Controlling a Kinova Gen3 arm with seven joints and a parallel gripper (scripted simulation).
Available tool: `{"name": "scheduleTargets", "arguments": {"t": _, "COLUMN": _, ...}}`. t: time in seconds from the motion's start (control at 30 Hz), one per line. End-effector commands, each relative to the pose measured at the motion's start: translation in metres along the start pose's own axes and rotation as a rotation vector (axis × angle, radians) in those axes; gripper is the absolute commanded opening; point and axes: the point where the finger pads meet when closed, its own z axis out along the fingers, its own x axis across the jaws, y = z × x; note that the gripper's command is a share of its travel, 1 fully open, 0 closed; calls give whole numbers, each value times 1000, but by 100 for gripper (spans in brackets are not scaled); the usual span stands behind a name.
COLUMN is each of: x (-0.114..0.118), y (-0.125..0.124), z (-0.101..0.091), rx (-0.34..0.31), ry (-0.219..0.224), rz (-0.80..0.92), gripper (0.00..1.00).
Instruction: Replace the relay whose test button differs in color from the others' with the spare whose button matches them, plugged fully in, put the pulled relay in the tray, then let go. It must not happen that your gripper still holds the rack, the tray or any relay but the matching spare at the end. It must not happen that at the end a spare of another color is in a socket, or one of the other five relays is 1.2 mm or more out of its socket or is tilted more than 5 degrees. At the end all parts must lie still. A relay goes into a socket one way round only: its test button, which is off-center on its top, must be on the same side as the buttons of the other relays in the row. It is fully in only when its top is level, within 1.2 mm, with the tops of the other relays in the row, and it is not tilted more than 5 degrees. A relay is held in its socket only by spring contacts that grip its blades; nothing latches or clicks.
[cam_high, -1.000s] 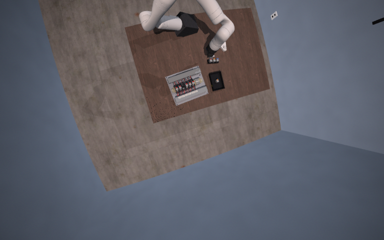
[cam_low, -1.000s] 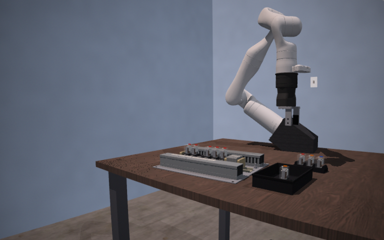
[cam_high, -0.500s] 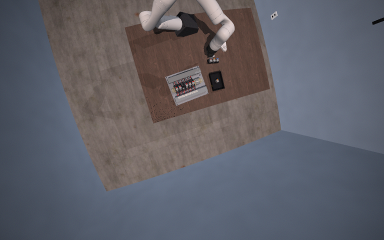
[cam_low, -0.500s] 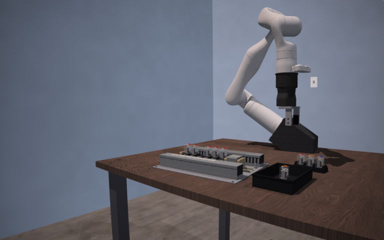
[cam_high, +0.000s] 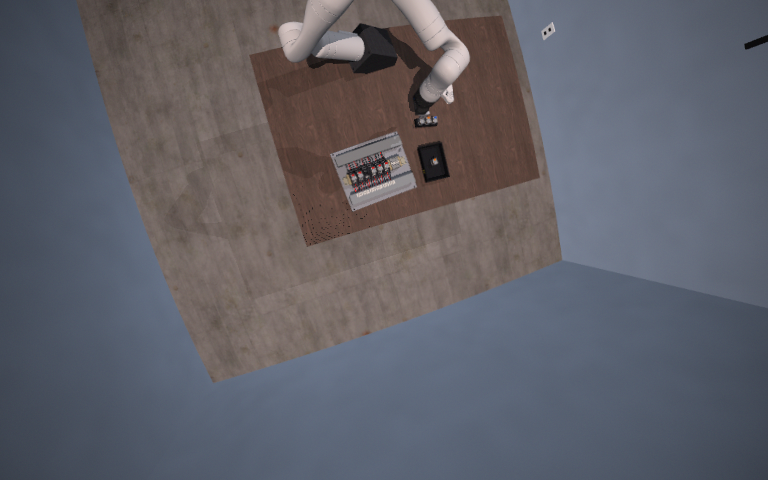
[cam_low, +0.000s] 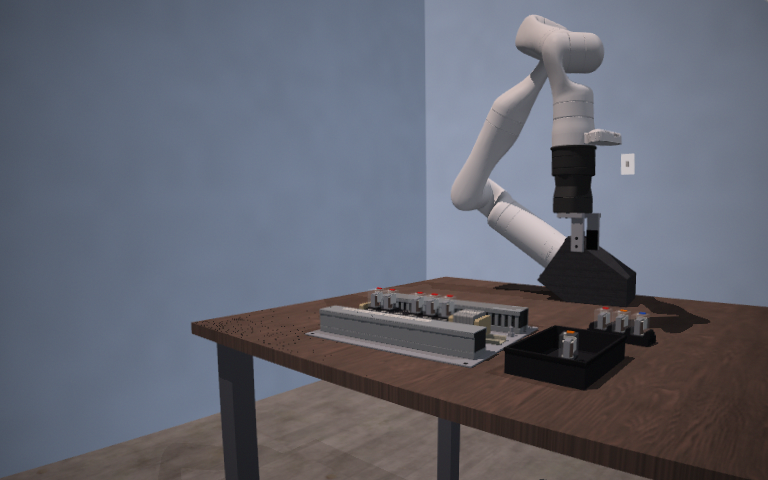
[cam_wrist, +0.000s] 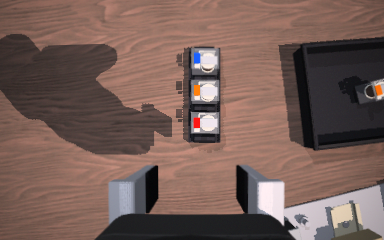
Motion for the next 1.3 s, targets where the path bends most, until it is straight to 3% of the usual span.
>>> {"name": "scheduleTargets", "arguments": {"t": 0.0, "x": 2, "y": -3, "z": 1, "rx": 4, "ry": -1, "rz": 5, "gripper": 100}}
{"name": "scheduleTargets", "arguments": {"t": 1.27, "x": 7, "y": -4, "z": 4, "rx": 5, "ry": -3, "rz": 8, "gripper": 100}}
